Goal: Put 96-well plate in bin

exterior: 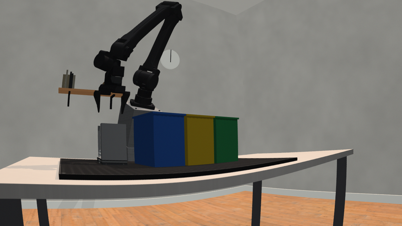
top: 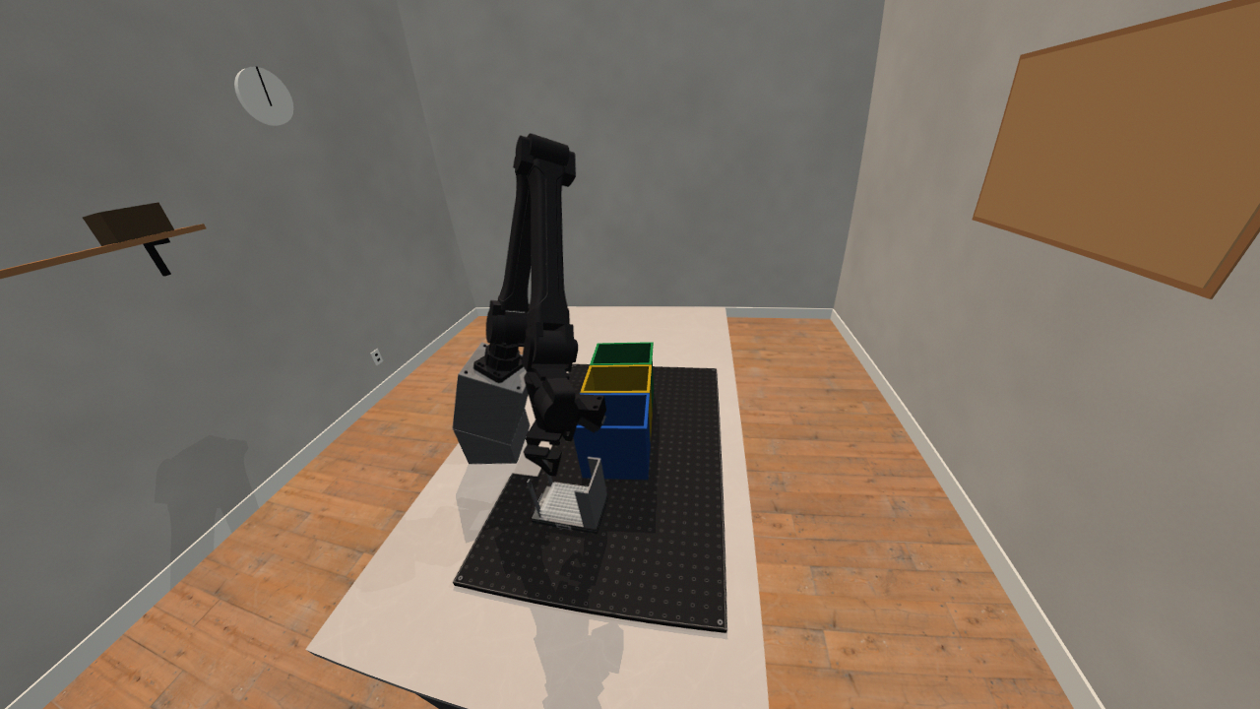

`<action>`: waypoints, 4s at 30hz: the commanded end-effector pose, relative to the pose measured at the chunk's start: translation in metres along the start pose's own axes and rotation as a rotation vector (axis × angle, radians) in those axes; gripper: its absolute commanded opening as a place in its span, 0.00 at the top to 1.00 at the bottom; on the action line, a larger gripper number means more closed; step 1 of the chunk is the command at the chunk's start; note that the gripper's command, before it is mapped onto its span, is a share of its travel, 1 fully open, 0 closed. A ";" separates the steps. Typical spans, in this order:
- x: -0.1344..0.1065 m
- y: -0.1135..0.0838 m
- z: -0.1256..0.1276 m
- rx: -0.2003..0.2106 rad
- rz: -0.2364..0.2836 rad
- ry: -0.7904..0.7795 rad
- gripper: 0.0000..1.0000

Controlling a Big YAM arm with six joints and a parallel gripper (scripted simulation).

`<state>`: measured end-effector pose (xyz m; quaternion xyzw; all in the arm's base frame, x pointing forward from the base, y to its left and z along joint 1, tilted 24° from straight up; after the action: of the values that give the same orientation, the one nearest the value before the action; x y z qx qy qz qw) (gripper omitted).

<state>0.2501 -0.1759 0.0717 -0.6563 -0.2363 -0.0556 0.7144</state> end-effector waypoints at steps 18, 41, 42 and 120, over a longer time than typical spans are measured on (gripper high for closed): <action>-0.002 0.037 0.003 0.011 0.010 0.015 0.00; -0.002 0.068 0.003 0.009 0.009 0.017 0.00; -0.002 0.070 0.004 0.010 0.010 0.015 0.00; -0.004 0.157 0.002 0.011 0.015 0.026 0.00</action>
<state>0.3079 -0.1550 -0.0658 -0.6548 -0.2369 -0.0574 0.7155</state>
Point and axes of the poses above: the point where the finger pads meet when closed, its own y axis out along the fingers, its own z axis across the jaws, x = y × z, the point moved 6 cm from there along -y, back along the fingers, and after that the axes turned 6 degrees about -y, right-handed, at the moved point
